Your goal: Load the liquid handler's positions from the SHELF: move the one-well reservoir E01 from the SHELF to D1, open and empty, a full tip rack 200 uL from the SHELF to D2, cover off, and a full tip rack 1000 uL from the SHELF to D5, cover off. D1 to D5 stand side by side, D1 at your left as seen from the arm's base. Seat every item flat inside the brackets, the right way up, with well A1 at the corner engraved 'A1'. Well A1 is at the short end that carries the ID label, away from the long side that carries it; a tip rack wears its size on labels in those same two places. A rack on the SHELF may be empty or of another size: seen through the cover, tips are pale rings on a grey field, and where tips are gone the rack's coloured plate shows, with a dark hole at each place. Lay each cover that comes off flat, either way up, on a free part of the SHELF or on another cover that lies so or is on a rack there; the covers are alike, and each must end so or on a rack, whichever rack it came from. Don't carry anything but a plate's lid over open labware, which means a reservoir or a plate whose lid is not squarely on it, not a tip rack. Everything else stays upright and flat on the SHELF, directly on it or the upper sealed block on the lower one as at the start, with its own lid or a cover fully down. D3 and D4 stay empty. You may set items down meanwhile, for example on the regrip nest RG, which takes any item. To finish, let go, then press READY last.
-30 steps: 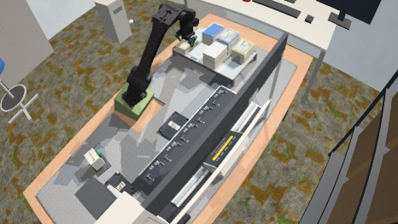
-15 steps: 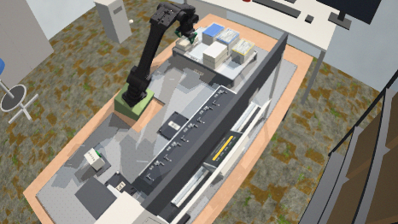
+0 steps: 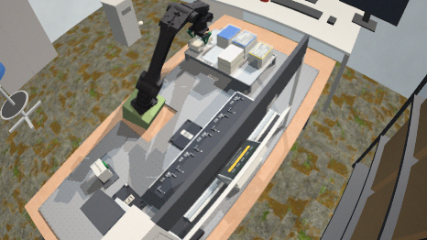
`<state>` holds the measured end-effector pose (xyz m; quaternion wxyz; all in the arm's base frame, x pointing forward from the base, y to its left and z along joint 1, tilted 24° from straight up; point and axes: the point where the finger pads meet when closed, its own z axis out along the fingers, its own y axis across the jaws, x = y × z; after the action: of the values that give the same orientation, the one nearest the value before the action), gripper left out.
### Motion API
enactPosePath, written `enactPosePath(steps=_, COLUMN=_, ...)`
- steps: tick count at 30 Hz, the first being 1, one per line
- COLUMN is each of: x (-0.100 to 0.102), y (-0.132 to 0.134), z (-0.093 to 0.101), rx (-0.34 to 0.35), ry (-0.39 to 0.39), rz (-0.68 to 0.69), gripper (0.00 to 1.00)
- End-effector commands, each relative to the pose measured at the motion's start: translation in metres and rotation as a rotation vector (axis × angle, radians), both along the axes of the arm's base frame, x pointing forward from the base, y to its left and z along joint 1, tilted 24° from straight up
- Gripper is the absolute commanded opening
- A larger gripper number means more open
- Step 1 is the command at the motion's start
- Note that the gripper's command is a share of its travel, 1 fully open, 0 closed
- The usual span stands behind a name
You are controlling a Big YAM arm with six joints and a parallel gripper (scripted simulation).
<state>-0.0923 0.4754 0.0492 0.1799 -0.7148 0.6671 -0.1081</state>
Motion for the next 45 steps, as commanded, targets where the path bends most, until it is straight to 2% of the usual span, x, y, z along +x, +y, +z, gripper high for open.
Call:
enactPosePath(steps=1, x=-0.019, y=0.017, z=0.028, rx=0.065, ry=0.022, rz=0.006, gripper=0.00)
enactPosePath(steps=2, x=-0.011, y=0.001, z=0.013, rx=0.023, ry=0.006, rz=0.001, gripper=0.00)
enactPosePath(steps=5, x=-0.020, y=0.017, z=0.038, rx=0.074, ry=0.026, rz=0.003, gripper=0.00)
enactPosePath(steps=13, x=-0.024, y=0.015, z=0.051, rx=0.074, ry=0.028, rz=0.001, gripper=0.00)
enactPosePath(steps=18, x=-0.029, y=0.013, z=0.051, rx=0.064, ry=0.024, rz=0.006, gripper=0.00)
enactPosePath(steps=19, x=-0.015, y=-0.002, z=0.039, rx=0.028, ry=0.009, rz=-0.011, gripper=0.00)
enactPosePath(steps=22, x=-0.031, y=0.012, z=0.062, rx=0.075, ry=0.029, rz=0.005, gripper=0.00)
enactPosePath(steps=30, x=-0.032, y=0.011, z=0.071, rx=0.067, ry=0.027, rz=-0.003, gripper=0.00)
enactPosePath(steps=33, x=-0.039, y=0.009, z=0.077, rx=0.071, ry=0.030, rz=0.006, gripper=0.00)
enactPosePath(steps=35, x=-0.039, y=0.009, z=0.077, rx=0.071, ry=0.030, rz=0.006, gripper=0.00)
enactPosePath(steps=36, x=-0.031, y=-0.001, z=0.066, rx=0.039, ry=0.016, rz=-0.003, gripper=0.00)
enactPosePath(steps=38, x=-0.038, y=0.009, z=0.084, rx=0.075, ry=0.032, rz=-0.001, gripper=0.00)
enactPosePath(steps=45, x=-0.043, y=0.007, z=0.095, rx=0.075, ry=0.032, rz=0.002, gripper=0.00)
